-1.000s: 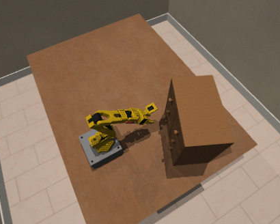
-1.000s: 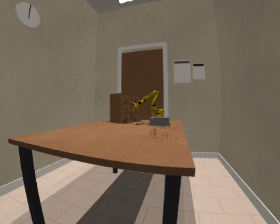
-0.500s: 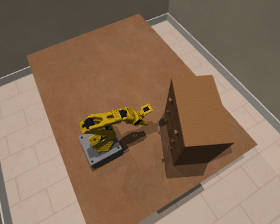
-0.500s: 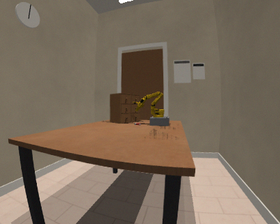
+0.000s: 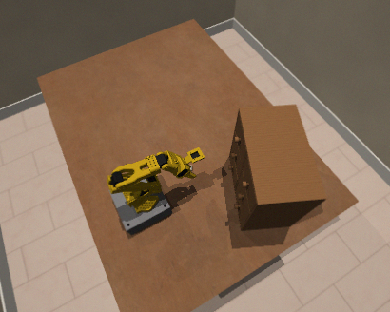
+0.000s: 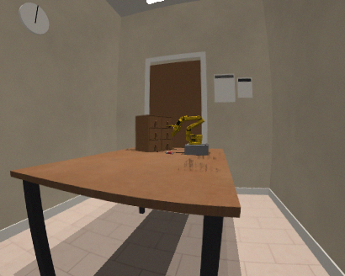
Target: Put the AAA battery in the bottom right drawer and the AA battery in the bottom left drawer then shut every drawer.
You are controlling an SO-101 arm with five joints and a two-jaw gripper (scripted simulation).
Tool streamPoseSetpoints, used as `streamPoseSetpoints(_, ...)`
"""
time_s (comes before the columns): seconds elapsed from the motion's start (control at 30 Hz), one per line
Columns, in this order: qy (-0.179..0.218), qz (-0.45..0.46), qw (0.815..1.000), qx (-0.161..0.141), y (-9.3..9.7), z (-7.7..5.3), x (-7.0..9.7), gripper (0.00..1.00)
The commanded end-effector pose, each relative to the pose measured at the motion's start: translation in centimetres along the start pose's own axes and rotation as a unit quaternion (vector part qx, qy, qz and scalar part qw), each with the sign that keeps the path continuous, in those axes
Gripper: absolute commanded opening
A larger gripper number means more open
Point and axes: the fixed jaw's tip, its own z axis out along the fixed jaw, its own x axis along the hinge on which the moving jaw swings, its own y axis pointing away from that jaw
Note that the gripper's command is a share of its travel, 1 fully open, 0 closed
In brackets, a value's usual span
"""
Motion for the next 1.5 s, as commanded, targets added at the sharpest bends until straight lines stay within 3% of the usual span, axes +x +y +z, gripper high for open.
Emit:
streamPoseSetpoints(0.0,0.02,-0.001,1.0,0.002,-0.1,-0.8,1.4,0.21)
streamPoseSetpoints(0.87,0.02,-0.001,1.0,0.002,-0.1,-0.8,1.4,0.21)
streamPoseSetpoints(1.1,0.121,0.06,0.99,0.027,-2.0,-0.6,2.6,0.26)
streamPoseSetpoints(1.37,0.233,0.135,0.962,0.039,-3.9,-0.5,4.2,0.31)
streamPoseSetpoints(1.47,0.246,0.145,0.957,0.039,-4.2,-0.5,4.4,0.31)
